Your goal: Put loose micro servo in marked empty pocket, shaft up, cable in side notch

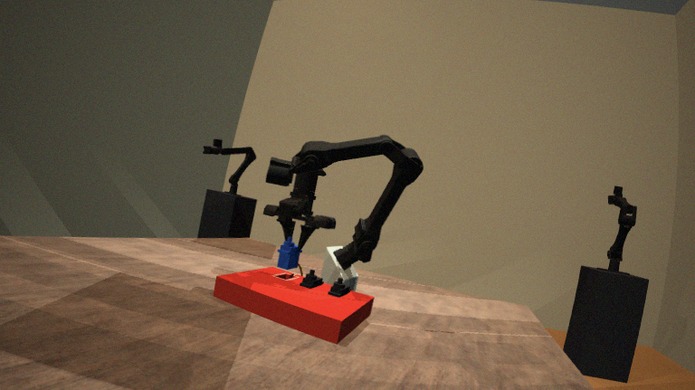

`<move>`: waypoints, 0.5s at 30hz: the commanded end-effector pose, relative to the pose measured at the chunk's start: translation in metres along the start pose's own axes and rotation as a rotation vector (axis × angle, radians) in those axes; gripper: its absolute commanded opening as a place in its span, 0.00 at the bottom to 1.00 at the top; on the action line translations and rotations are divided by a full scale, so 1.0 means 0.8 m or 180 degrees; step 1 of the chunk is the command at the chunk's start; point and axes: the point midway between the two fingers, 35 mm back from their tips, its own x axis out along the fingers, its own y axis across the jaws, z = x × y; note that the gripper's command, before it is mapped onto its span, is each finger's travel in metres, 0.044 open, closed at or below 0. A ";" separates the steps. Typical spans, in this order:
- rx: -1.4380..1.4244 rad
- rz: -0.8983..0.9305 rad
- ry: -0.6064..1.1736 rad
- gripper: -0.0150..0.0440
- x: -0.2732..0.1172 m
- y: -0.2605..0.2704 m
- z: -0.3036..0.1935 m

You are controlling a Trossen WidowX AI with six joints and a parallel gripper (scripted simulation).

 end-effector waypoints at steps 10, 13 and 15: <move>0.0065 -0.0044 -0.0028 0.25 0.010 -0.001 -0.008; 0.0065 -0.0043 -0.0029 0.25 0.016 -0.002 -0.008; 0.0064 -0.0043 -0.0029 0.25 0.020 -0.002 -0.008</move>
